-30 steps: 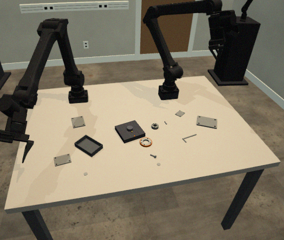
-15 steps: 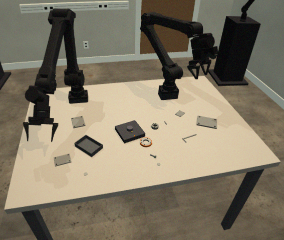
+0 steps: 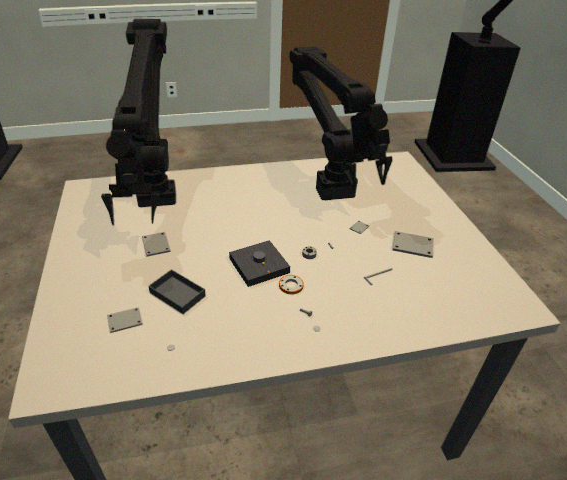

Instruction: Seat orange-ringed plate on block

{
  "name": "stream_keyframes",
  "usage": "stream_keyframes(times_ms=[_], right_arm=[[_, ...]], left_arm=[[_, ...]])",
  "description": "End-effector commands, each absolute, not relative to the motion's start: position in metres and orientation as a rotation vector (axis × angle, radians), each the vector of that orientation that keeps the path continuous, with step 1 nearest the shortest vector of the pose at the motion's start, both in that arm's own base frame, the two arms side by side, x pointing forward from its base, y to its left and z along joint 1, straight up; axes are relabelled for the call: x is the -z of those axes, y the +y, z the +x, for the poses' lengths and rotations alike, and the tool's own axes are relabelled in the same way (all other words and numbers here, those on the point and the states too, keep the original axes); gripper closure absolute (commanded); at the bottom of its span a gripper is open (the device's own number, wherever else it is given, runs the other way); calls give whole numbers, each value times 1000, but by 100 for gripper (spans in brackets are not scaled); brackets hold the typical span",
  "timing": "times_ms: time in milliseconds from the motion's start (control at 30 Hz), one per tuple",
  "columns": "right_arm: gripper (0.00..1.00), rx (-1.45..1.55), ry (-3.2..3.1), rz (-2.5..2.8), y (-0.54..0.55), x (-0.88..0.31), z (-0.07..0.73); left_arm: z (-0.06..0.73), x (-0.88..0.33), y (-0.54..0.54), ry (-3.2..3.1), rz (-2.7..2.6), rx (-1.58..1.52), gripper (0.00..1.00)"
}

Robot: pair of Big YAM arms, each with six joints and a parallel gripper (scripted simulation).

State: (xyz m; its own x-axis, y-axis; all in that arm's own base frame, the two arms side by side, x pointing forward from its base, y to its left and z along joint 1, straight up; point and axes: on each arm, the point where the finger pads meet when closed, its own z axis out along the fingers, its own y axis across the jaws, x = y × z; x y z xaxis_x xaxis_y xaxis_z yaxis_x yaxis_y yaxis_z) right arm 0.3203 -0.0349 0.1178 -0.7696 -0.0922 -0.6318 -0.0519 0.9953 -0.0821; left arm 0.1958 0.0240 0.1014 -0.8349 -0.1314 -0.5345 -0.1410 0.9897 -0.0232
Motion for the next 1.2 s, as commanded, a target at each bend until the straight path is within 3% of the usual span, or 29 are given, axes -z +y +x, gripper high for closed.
stream_keyframes(times_ms=[0,500,1167], right_arm=[[0,24,2491,-10,-18,-120,280],[0,-12,2531,-2,4,-113,230],[0,-2,2505,-11,2,-123,237]], left_arm=[[201,-100,16,2518,-87,-35,0],[202,-102,13,2509,-83,-27,0],[237,-115,-19,2466,-59,45,0]])
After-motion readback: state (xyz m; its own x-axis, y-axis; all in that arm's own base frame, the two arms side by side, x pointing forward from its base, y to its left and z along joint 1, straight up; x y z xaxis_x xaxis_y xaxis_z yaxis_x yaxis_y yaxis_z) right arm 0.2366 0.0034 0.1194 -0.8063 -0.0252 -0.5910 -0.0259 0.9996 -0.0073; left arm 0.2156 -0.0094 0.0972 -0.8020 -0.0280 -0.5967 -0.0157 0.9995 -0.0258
